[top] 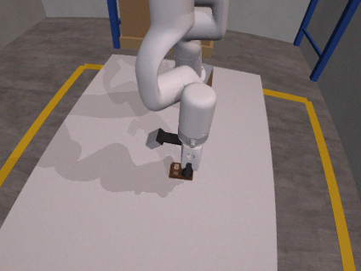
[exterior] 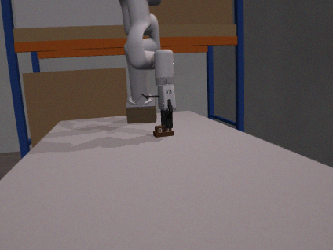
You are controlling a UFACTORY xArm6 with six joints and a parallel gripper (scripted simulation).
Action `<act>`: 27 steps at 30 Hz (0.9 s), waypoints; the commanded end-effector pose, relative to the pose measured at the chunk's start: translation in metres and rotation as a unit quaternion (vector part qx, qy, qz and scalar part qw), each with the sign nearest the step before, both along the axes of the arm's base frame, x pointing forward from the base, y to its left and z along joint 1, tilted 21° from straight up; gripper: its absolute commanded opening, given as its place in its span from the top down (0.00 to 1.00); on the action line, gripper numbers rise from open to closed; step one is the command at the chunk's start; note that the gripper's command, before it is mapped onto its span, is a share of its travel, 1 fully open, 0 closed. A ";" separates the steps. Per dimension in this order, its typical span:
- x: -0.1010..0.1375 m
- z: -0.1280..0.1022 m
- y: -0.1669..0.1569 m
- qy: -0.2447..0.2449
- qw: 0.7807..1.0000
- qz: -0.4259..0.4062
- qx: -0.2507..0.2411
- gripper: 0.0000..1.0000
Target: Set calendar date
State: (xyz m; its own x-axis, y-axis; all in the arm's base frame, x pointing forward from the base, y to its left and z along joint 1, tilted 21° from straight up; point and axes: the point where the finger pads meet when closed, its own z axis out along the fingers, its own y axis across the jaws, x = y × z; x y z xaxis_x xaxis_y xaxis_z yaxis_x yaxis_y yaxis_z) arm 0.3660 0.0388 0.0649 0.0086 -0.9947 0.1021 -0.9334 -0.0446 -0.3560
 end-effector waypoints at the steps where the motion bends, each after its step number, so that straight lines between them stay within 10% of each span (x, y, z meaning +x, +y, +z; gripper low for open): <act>1: -0.006 0.019 0.002 0.002 1.000 0.001 0.002 0.53; 18: -0.027 0.074 0.007 0.002 1.000 0.001 0.002 0.53; 19: -0.027 0.074 0.007 0.002 1.000 0.001 0.002 0.00; 27: -0.027 0.074 0.007 0.002 1.000 0.001 0.002 0.00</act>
State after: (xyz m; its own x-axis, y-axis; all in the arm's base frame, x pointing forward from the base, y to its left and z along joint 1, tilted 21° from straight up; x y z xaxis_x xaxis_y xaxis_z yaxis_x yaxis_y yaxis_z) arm 0.3381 0.0457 0.1375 0.0103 -0.9949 0.1000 -0.9358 -0.0448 -0.3496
